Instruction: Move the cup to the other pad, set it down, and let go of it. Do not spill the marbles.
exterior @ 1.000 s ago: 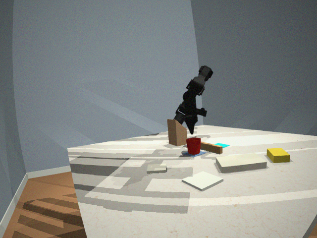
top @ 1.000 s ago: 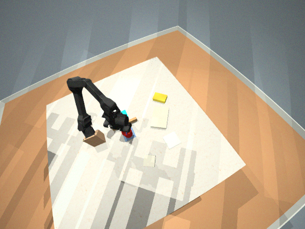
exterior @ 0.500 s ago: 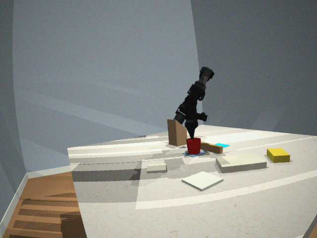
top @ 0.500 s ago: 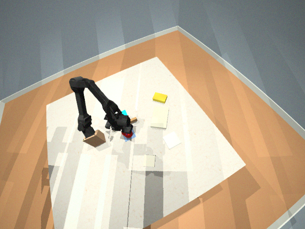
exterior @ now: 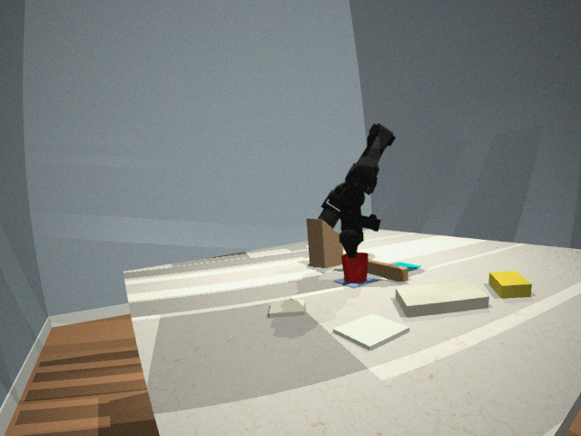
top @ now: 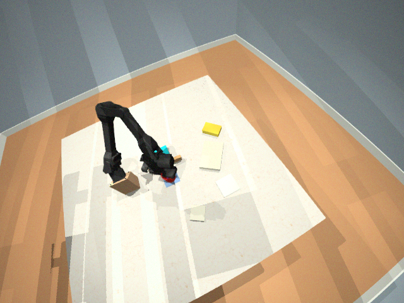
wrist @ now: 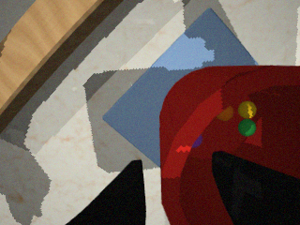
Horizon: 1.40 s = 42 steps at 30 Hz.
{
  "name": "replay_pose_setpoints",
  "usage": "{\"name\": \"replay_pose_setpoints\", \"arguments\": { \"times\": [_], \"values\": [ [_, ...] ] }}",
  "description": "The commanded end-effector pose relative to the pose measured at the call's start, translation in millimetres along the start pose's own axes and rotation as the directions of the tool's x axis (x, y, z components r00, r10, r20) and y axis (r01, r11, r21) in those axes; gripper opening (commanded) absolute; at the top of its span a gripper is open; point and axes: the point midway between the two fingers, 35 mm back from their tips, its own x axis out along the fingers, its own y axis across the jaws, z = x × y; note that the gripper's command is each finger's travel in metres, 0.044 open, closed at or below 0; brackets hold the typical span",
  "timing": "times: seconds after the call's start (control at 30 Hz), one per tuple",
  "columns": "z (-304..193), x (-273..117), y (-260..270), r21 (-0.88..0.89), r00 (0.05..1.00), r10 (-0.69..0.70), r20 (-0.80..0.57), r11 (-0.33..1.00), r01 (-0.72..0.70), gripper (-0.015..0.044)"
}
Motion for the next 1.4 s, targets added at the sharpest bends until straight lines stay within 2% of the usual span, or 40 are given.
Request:
{"name": "replay_pose_setpoints", "arguments": {
  "times": [0.0,0.33,1.07,1.37],
  "values": [
    [0,9,4,0.006,1.000,0.009,0.002,1.000,-0.009,0.0148],
    [0,13,4,0.005,1.000,0.010,0.003,1.000,-0.010,0.0148],
    [0,11,3,0.001,1.000,0.006,0.000,1.000,-0.006,0.0001],
    [0,0,1,0.002,1.000,0.005,-0.001,1.000,-0.005,0.0000]
  ]
}}
